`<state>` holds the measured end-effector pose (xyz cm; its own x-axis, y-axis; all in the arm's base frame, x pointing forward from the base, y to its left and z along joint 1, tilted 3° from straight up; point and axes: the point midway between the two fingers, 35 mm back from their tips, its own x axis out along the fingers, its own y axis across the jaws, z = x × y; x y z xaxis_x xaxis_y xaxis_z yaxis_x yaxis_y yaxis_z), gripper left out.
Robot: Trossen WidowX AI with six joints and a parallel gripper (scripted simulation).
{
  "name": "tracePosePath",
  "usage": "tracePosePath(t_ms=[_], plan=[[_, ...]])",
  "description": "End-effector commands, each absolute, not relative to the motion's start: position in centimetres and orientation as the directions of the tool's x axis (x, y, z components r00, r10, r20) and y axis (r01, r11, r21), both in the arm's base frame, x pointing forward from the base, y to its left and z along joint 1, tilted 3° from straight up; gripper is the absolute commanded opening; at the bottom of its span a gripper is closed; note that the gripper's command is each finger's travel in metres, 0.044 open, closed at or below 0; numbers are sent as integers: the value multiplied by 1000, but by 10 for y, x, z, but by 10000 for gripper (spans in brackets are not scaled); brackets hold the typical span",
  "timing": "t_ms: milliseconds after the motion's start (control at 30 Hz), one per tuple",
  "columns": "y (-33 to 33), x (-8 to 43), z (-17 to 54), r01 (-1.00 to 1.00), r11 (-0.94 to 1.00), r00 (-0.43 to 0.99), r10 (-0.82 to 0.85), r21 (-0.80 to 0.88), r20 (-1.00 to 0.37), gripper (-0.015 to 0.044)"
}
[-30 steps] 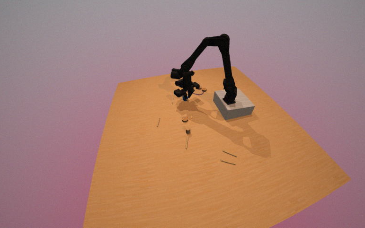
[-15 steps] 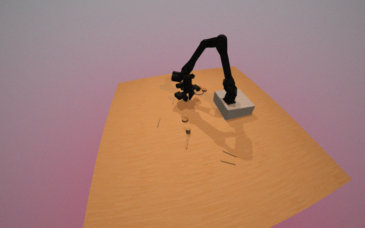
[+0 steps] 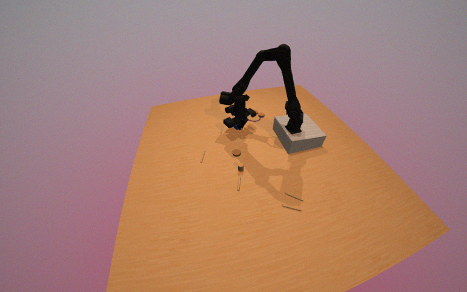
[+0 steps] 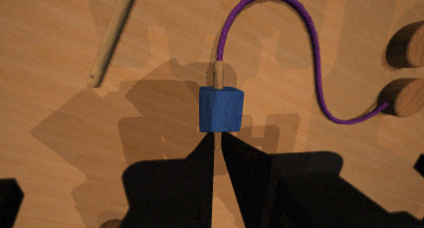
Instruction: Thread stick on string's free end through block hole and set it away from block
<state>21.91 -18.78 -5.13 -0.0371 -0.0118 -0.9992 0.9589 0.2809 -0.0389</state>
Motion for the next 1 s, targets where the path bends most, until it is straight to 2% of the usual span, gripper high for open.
tracePosePath(t_ms=[0, 967], plan=[[-188, 219, -51, 962, 271, -37, -11, -39, -999, 0], [-165, 213, -49, 965, 260, -42, -10, -43, -999, 0]])
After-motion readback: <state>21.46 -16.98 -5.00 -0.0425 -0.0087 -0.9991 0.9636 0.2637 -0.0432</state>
